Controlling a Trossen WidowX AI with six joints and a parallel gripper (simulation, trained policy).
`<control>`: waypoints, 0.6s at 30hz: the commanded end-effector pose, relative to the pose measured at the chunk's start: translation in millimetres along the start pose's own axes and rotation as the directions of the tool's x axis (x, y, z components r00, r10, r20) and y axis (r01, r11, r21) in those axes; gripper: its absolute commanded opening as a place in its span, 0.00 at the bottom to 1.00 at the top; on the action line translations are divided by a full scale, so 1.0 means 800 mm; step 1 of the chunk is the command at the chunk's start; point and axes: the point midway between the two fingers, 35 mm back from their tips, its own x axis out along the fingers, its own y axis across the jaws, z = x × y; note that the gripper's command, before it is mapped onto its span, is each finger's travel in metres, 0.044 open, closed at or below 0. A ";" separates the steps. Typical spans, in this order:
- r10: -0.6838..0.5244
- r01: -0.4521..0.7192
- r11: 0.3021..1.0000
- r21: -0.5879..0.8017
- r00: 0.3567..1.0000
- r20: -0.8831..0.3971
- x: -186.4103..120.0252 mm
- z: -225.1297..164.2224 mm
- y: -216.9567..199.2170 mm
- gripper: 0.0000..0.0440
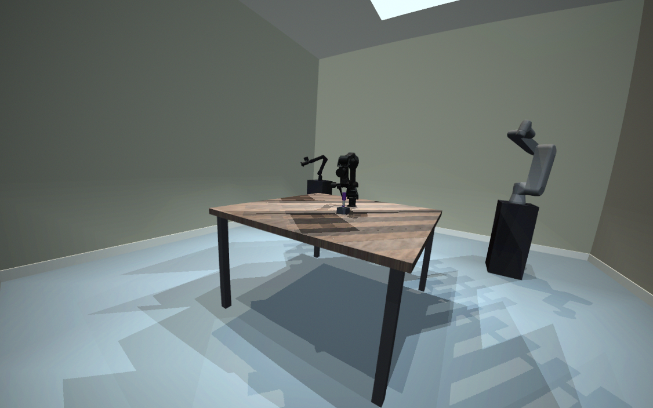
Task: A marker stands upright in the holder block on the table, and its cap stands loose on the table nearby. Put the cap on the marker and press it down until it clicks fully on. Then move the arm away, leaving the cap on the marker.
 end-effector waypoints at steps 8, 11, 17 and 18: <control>0.031 -0.033 0.998 -0.050 0.999 -0.041 0.043 0.000 -0.001 0.00; 0.026 -0.029 0.998 -0.058 0.998 -0.050 0.052 0.001 -0.002 0.18; 0.023 -0.029 0.996 -0.079 0.998 -0.064 0.061 -0.002 -0.002 0.51; 0.024 -0.029 0.996 -0.083 0.998 -0.061 0.060 -0.004 -0.001 0.57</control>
